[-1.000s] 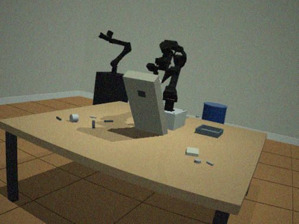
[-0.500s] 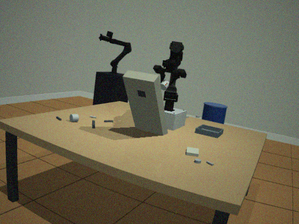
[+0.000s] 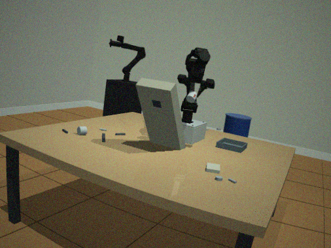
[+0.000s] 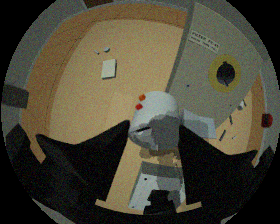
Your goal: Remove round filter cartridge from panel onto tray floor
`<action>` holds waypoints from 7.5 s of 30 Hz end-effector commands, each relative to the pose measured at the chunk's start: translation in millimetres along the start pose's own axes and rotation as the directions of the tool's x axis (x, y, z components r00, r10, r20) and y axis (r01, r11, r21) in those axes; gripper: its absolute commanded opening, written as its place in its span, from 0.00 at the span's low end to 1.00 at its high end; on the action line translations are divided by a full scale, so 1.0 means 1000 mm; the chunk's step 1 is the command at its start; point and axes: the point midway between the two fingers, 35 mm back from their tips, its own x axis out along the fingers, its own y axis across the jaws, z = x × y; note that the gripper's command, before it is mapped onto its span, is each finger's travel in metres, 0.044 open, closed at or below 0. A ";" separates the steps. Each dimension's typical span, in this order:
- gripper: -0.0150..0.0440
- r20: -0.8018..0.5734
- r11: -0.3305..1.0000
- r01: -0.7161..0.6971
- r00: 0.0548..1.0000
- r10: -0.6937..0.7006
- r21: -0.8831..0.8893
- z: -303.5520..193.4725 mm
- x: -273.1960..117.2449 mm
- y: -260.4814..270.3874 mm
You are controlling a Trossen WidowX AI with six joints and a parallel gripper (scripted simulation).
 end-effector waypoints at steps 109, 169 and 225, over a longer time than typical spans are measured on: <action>0.65 -0.438 -0.015 -0.500 0.744 0.504 -0.866 -0.341 0.077 0.199; 1.00 -0.438 -0.015 -0.500 0.742 0.507 -0.866 -0.311 0.025 0.201; 1.00 -0.438 -0.015 -0.500 0.742 0.507 -0.866 -0.311 0.025 0.201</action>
